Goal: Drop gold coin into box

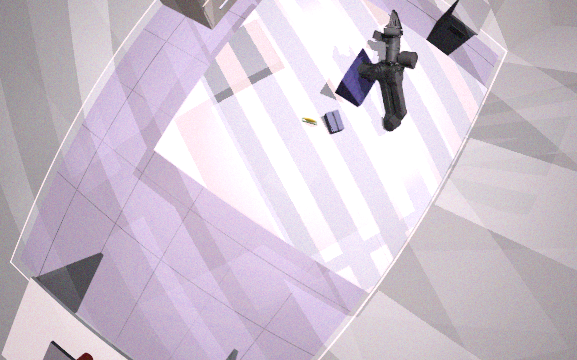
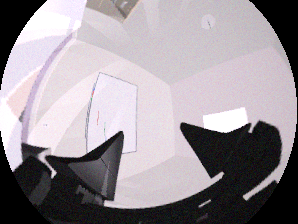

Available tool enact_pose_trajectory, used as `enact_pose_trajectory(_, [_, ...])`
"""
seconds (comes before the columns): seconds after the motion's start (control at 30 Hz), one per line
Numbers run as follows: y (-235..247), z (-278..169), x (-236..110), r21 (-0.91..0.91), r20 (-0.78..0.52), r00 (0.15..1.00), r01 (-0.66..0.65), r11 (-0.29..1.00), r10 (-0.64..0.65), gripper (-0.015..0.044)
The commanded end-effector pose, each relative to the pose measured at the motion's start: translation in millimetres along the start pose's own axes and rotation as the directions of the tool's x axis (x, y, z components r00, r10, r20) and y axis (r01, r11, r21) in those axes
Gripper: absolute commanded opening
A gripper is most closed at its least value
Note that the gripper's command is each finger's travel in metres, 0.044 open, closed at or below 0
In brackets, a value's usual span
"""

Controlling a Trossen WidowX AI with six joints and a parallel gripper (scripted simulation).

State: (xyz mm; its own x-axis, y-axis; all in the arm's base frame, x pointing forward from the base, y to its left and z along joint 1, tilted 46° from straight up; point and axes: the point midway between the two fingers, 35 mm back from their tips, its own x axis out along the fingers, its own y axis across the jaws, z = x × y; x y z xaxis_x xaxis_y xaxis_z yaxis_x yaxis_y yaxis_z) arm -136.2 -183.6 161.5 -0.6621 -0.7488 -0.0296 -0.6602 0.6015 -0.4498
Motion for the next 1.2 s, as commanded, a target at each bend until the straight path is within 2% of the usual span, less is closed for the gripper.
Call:
enact_pose_trajectory(0.0, [-2, 1, 0, -0.001, 0.010, 1.000, 0.005, 1.000, -0.005, 0.0374])
enact_pose_trajectory(0.13, [-36, 23, 2, -0.024, 0.222, 0.970, 0.109, 0.994, -0.101, 0.0269])
enact_pose_trajectory(0.27, [-77, 53, -3, -0.032, 0.464, 0.865, 0.233, 0.972, -0.192, 0.0164])
enact_pose_trajectory(0.43, [-126, 92, -25, -0.014, 0.721, 0.646, 0.376, 0.927, -0.251, 0.0161])
enact_pose_trajectory(0.63, [-175, 142, -71, 0.028, 0.926, 0.311, 0.512, 0.859, -0.215, 0.0161])
enact_pose_trajectory(0.77, [-199, 174, -111, 0.053, 0.989, 0.080, 0.579, 0.814, -0.122, 0.0161])
enact_pose_trajectory(0.93, [-215, 211, -172, 0.075, 0.983, -0.177, 0.643, 0.762, 0.053, 0.0161])
enact_pose_trajectory(1.03, [-216, 232, -212, 0.059, 0.938, -0.295, 0.653, 0.755, 0.181, 0.0161])
enact_pose_trajectory(1.17, [-209, 255, -268, 0.027, 0.837, -0.412, 0.688, 0.725, 0.360, 0.0161])
